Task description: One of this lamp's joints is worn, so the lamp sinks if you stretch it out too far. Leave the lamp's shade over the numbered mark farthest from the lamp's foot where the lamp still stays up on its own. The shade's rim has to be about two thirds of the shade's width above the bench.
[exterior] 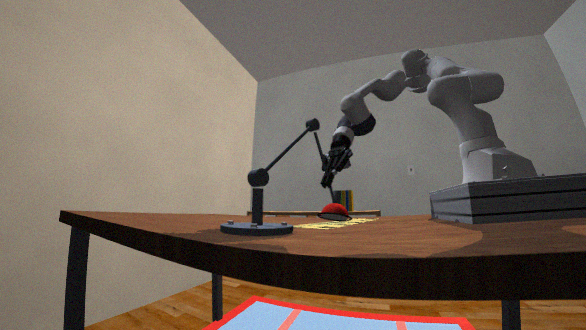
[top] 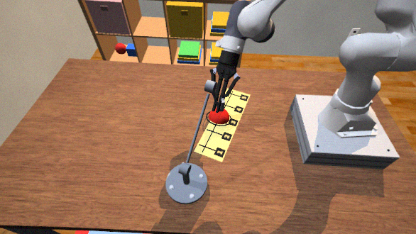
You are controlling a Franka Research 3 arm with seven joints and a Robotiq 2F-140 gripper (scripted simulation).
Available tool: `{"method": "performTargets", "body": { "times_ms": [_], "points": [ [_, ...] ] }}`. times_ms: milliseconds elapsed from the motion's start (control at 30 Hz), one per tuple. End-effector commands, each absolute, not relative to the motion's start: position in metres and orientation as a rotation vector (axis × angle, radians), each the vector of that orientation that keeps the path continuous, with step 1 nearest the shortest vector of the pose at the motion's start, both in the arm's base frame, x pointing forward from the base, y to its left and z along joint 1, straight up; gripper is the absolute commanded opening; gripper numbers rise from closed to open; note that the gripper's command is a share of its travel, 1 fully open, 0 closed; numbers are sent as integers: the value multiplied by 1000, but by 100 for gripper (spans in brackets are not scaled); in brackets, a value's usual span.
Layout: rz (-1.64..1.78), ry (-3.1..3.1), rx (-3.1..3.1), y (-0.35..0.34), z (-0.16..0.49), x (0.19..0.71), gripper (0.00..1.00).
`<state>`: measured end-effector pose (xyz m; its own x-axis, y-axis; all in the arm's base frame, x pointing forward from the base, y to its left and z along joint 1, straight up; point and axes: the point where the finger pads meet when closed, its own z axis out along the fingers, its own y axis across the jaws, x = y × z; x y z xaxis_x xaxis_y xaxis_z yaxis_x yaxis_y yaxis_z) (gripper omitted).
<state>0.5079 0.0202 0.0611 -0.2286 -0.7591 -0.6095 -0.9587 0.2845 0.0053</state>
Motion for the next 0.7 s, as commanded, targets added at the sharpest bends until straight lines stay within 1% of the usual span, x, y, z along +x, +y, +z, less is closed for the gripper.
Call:
{"method": "performTargets", "body": {
  "times_ms": [0,133,667],
  "points": [
    [529,2061,-1534,20,61,508,10],
    [528,2061,-1533,20,61,508,10],
    [510,2060,-1531,55,87,519,10]
  ]
}}
